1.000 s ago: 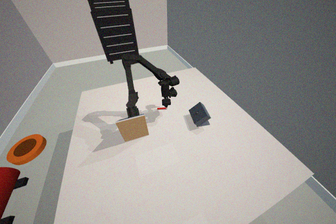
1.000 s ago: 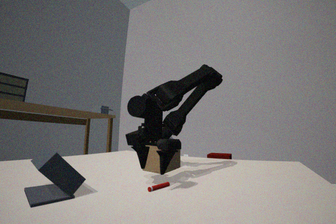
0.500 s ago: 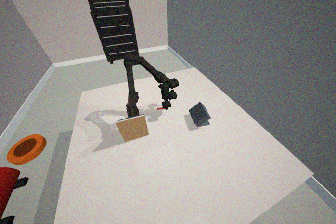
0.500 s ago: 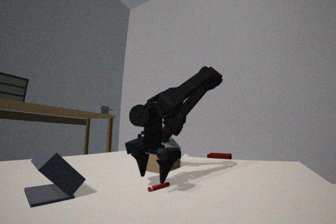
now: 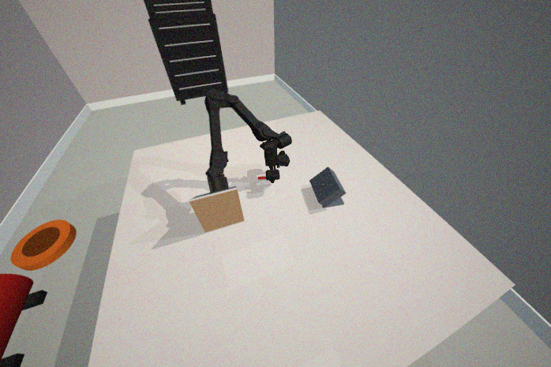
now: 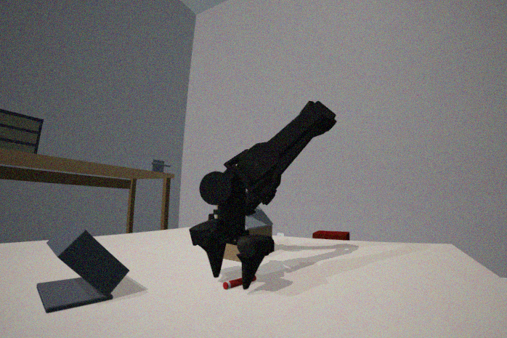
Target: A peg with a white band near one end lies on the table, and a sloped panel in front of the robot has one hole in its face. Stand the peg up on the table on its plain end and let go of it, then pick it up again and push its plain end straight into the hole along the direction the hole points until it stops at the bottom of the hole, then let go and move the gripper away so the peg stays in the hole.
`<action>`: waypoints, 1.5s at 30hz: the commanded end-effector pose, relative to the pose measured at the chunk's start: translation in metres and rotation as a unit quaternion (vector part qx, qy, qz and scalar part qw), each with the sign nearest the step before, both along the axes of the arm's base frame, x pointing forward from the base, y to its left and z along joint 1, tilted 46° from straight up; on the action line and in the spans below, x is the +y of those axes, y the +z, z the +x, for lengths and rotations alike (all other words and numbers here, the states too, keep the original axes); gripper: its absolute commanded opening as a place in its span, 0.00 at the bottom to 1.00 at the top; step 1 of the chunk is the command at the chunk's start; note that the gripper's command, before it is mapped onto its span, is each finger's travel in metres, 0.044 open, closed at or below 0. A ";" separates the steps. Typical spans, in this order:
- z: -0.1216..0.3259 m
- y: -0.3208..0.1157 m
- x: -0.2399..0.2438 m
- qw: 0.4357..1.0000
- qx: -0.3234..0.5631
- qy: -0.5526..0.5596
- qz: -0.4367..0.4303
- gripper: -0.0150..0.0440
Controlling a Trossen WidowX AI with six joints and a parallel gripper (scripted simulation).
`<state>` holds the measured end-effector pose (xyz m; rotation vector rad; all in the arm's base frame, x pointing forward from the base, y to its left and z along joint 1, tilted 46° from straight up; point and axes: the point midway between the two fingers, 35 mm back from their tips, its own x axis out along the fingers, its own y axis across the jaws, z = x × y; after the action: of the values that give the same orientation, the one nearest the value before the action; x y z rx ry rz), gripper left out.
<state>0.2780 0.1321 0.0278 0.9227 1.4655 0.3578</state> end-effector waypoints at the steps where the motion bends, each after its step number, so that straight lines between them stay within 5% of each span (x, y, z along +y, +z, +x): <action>1: -0.003 -0.007 0.003 1.000 0.010 -0.002 -0.001 1.00; 14: -0.003 -0.007 0.003 1.000 0.010 -0.002 -0.001 0.44; 45: -0.005 -0.004 0.002 1.000 -0.008 -0.017 -0.008 0.34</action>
<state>0.2749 0.1351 0.0218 0.9283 1.4596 0.3420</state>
